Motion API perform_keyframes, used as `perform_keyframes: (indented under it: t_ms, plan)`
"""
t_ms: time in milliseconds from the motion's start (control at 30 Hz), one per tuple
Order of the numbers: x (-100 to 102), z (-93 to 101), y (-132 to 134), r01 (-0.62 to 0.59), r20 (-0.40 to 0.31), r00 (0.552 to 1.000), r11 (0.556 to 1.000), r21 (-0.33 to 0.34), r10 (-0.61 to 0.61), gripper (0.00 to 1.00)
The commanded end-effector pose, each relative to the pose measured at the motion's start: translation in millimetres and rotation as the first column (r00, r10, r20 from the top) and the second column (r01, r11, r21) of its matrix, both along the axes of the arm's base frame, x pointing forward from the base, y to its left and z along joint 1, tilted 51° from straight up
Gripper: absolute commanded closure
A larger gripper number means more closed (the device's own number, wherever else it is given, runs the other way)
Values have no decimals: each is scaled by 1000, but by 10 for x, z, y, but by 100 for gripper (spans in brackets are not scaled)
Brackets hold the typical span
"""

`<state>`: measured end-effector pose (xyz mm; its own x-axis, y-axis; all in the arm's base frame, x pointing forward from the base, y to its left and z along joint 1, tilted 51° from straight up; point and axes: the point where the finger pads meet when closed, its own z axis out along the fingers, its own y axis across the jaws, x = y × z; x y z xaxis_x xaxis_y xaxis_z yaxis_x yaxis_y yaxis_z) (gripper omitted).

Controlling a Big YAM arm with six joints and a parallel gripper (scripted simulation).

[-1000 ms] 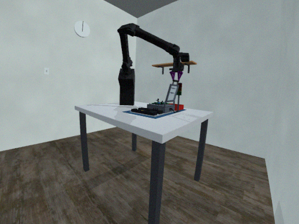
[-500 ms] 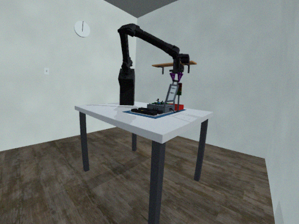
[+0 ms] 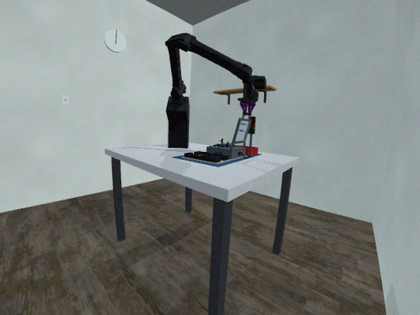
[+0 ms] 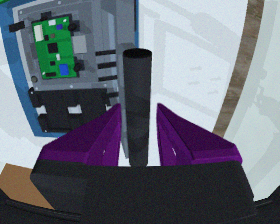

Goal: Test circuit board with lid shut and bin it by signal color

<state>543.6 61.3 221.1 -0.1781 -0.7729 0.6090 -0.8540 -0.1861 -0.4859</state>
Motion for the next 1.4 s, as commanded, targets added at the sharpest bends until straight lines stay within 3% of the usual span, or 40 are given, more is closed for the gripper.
perform_keyframes:
  t_ms: [0, 1367]
  plan:
    - [28, 17, -45, 2, 0, 1000, 1000, 1, -2, 100]
    - [59, 62, -25, 4, 17, 1000, 1000, 9, -4, 100]
